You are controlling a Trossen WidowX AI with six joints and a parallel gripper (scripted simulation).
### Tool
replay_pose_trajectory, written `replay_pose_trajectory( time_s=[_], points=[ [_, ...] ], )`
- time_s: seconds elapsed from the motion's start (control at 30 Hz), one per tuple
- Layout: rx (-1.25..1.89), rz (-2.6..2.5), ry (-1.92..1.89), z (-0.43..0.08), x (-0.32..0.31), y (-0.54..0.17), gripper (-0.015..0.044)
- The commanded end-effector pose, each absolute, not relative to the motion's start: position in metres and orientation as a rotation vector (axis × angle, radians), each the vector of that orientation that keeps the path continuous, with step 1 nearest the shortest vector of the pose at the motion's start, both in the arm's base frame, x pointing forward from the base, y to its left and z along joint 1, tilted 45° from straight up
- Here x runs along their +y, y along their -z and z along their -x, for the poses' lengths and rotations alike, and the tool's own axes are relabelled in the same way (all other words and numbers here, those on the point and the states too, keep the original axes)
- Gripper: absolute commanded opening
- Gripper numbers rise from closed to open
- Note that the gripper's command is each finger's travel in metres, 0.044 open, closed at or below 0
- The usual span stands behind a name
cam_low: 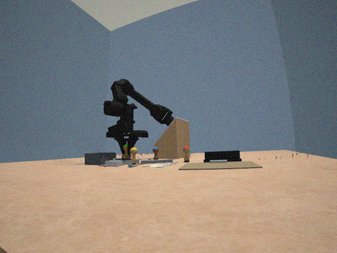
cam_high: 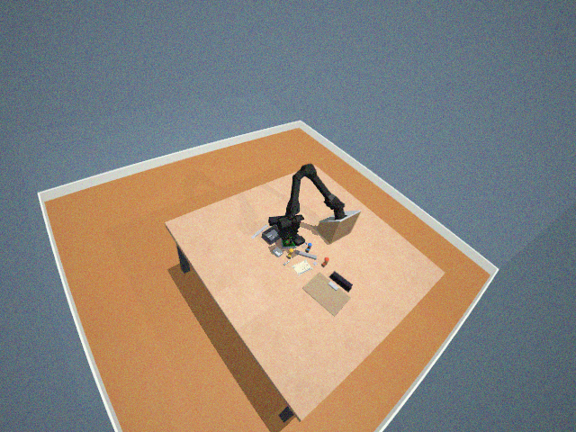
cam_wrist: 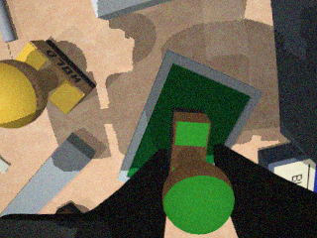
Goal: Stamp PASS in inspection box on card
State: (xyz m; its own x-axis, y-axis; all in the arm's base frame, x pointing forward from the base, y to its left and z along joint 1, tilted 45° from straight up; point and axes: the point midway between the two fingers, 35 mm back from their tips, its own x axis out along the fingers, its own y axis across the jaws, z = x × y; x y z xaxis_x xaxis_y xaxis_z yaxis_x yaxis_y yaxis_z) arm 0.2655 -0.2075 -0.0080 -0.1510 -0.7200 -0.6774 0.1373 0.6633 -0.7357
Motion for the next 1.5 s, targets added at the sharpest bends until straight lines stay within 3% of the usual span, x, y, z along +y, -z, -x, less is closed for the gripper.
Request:
replay_pose_trajectory(
  time_s=[0.0, 1.47],
  points=[
    [1.553, 0.498, 0.805, -0.265, -0.208, 0.007, 0.0],
    [1.553, 0.495, 0.803, -0.273, -0.173, -0.027, 0.0]
  ],
)
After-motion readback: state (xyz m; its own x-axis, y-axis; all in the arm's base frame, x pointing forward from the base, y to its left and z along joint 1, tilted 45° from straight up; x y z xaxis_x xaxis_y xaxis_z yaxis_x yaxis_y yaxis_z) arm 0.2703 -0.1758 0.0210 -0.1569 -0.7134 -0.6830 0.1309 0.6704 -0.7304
